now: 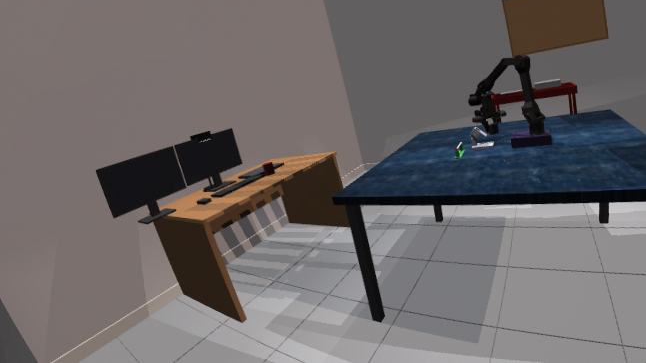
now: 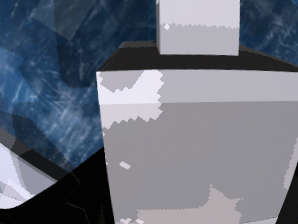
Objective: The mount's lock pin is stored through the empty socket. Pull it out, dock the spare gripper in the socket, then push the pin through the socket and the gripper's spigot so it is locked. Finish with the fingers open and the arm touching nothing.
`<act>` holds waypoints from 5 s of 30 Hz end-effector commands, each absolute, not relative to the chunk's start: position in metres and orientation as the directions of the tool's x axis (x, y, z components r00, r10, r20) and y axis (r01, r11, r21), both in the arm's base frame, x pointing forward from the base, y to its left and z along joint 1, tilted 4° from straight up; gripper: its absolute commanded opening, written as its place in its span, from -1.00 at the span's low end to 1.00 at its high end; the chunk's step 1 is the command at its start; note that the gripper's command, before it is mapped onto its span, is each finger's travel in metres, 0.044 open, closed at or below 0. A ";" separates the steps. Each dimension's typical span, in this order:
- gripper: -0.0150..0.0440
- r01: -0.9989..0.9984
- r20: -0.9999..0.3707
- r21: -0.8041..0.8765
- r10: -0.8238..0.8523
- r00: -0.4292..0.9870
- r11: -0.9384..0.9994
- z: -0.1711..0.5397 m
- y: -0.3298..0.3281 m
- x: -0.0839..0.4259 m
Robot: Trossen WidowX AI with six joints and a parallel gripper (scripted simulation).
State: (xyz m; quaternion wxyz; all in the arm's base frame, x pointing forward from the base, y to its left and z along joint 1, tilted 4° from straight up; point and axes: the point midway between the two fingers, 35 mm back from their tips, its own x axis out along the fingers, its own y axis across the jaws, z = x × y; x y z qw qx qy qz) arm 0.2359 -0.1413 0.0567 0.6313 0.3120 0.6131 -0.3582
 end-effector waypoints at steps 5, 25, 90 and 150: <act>-0.49 0.697 -0.997 -0.053 -0.077 0.004 0.715 0.061 -0.141 0.234; -0.49 0.595 -0.997 -0.060 -0.077 0.004 0.801 0.038 -0.143 0.233; 1.00 0.589 -0.998 -0.067 -0.050 -0.045 0.805 0.056 -0.137 0.225; 1.00 0.599 -0.678 -0.053 -0.469 0.566 0.799 0.143 -0.124 0.217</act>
